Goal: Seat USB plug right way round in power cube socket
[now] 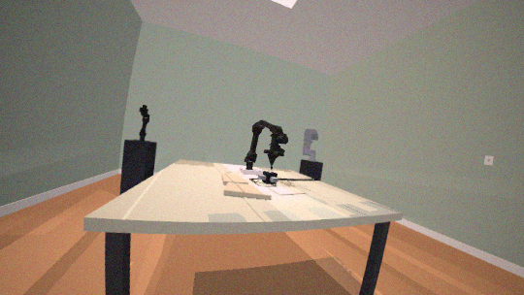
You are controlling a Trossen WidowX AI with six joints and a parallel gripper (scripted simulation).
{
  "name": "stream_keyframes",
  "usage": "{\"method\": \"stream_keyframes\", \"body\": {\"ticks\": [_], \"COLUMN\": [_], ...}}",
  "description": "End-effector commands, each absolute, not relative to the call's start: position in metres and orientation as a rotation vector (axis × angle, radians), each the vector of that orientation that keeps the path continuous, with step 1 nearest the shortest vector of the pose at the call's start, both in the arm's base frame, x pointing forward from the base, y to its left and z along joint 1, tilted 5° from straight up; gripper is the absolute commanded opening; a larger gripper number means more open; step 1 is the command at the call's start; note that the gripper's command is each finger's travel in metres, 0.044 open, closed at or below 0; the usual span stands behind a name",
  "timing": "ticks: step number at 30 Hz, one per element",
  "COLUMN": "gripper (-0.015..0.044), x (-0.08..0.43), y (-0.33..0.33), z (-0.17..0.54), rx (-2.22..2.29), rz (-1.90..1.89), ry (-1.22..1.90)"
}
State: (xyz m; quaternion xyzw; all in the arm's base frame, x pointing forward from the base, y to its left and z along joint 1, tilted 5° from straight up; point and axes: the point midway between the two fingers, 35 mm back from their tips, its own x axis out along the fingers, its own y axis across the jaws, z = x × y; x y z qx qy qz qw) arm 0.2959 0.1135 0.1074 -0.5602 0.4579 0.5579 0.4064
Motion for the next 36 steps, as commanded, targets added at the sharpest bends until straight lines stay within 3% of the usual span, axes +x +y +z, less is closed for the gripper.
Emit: {"method": "stream_keyframes", "body": {"ticks": [1,36], "gripper": [0.0,0.0], "x": [0.2963,0.2962], "y": [0.1128,0.1103], "z": [0.1062,0.1021], "rx": [-1.414,-1.422], "rz": [1.397,1.378], "ry": [1.162,1.182]}}
